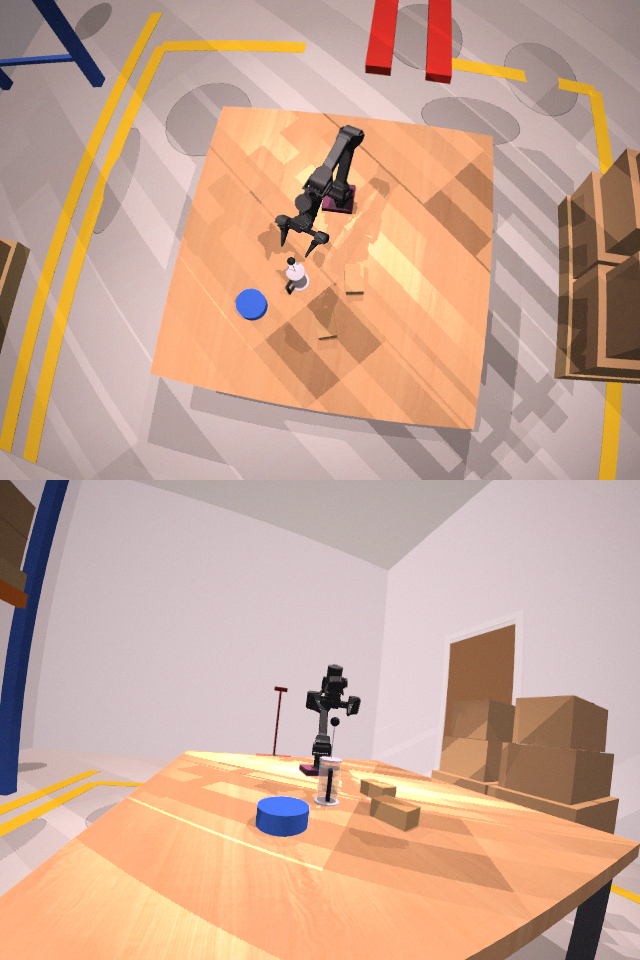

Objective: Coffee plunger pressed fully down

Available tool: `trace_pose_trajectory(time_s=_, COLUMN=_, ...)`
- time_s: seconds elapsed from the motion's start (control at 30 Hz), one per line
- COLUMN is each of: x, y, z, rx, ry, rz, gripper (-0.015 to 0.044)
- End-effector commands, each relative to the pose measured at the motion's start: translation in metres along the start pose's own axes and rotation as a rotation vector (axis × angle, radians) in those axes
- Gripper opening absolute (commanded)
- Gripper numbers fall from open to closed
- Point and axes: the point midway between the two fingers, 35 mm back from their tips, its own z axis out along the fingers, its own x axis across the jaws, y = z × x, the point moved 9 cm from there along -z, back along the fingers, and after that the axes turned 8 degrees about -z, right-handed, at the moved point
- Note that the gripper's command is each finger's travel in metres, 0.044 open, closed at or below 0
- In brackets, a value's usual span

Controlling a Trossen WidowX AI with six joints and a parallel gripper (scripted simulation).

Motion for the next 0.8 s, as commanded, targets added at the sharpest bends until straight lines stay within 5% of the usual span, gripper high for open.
trace_pose_trajectory(time_s=0.0, x=0.001, y=-0.002, z=0.005, rx=0.003, ry=0.006, rz=0.007, gripper=0.0440)
trace_pose_trajectory(time_s=0.77, x=0.001, y=-0.004, z=0.040, rx=0.000, ry=0.005, rz=0.007, gripper=0.0440)
